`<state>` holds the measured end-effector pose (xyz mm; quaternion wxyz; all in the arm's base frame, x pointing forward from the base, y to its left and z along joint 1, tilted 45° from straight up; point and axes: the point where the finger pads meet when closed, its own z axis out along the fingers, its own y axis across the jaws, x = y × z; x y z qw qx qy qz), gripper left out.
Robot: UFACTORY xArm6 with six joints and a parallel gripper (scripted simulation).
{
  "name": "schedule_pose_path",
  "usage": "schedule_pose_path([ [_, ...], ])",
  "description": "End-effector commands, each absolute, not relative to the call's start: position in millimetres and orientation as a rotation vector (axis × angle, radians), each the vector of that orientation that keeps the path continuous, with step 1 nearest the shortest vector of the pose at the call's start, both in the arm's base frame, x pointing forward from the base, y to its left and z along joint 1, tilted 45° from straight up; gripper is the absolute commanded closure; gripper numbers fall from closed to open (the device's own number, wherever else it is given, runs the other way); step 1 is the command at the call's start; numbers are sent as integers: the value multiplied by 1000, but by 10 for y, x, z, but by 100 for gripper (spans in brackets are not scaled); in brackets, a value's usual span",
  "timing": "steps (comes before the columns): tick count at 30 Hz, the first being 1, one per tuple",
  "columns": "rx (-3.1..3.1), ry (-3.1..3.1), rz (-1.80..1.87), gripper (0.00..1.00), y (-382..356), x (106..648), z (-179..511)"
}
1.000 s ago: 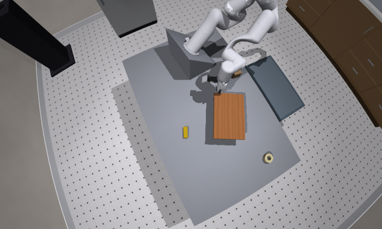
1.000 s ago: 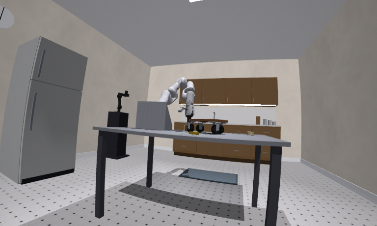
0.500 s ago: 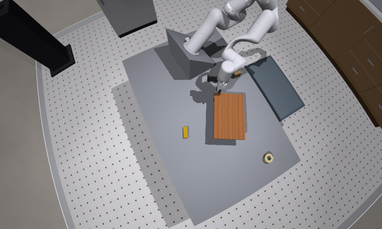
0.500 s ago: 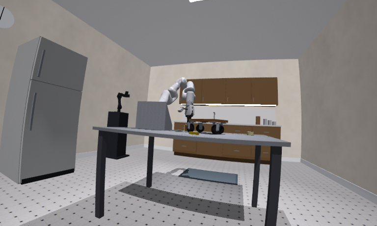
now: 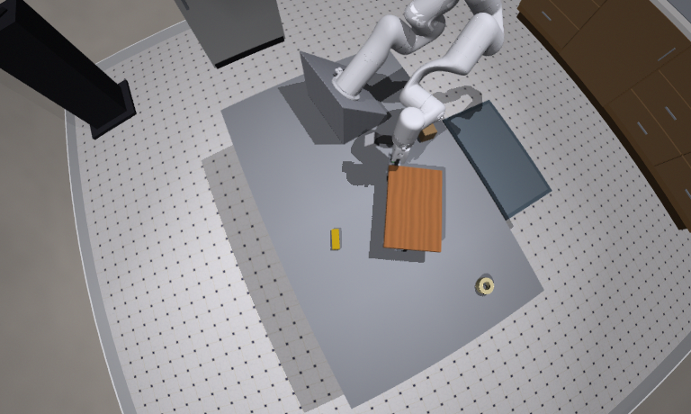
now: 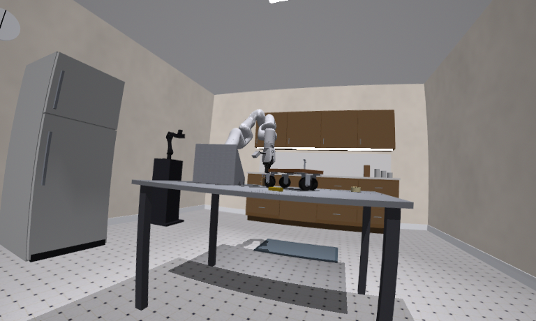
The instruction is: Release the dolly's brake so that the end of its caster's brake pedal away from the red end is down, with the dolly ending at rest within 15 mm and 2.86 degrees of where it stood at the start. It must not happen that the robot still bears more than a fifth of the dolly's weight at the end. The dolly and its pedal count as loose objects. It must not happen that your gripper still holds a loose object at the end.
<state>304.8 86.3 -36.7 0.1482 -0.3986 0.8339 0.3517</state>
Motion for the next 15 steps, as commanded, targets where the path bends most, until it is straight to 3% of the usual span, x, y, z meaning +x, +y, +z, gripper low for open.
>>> schedule_pose_path([
  [1,-1145,2393,994,100,680,3118,-185],
  [15,-1145,2393,994,100,398,3126,101],
])
